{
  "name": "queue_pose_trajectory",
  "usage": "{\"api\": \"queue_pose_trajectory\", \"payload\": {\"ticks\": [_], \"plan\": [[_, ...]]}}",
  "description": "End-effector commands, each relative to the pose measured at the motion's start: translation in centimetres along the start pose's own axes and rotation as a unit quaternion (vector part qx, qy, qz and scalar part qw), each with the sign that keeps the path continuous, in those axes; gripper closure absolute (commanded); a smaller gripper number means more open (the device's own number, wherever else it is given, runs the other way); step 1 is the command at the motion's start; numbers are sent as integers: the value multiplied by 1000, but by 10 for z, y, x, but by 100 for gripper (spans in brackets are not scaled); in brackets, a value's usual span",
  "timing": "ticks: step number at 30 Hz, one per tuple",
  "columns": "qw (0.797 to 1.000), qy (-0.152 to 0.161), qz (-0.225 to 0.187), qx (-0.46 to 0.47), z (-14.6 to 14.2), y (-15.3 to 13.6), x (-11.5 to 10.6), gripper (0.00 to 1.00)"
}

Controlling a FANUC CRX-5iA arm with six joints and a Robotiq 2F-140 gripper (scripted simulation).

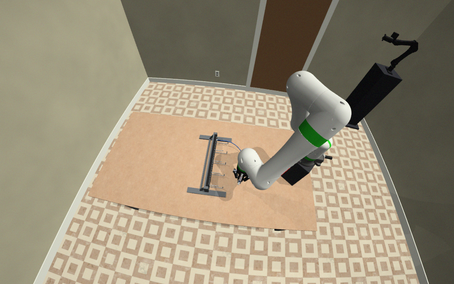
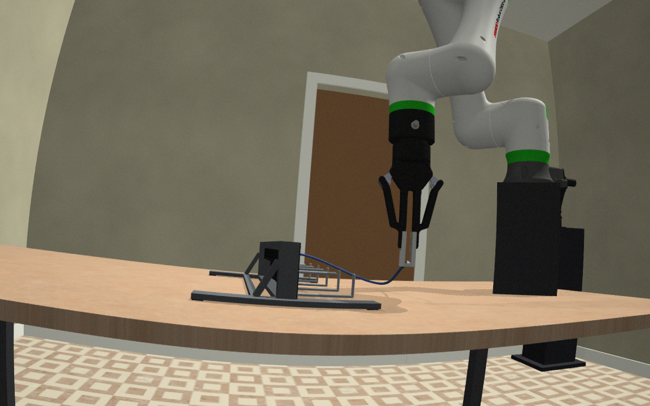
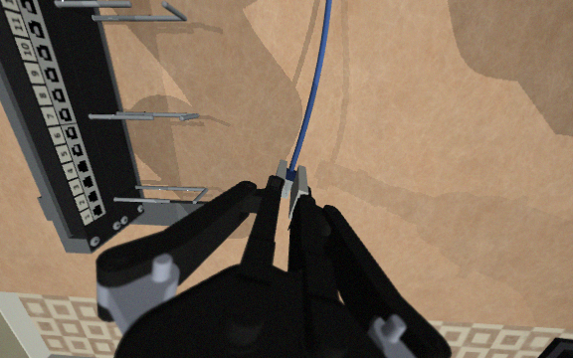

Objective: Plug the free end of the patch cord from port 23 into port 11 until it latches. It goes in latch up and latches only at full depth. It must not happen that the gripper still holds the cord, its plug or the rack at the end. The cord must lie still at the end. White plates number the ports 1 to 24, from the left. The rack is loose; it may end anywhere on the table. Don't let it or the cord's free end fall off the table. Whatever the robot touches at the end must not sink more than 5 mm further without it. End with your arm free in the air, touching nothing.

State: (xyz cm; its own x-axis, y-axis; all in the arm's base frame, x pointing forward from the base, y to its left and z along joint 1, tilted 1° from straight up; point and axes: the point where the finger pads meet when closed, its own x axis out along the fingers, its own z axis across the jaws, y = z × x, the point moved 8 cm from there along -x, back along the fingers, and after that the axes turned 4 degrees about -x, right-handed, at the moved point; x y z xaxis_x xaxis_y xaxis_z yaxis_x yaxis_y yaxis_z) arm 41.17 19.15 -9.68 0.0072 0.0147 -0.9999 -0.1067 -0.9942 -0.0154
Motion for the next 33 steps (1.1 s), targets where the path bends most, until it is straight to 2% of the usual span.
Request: {"api": "queue_pose_trajectory", "payload": {"ticks": [1,9,16,18,33], "plan": [[1000,0,1,16,-4,2,-1,100],[991,0,1,131,-32,20,-8,100],[970,0,1,243,-59,37,-14,100],[970,0,1,243,-59,37,-14,100],[890,0,1,457,-114,72,-27,100]]}}
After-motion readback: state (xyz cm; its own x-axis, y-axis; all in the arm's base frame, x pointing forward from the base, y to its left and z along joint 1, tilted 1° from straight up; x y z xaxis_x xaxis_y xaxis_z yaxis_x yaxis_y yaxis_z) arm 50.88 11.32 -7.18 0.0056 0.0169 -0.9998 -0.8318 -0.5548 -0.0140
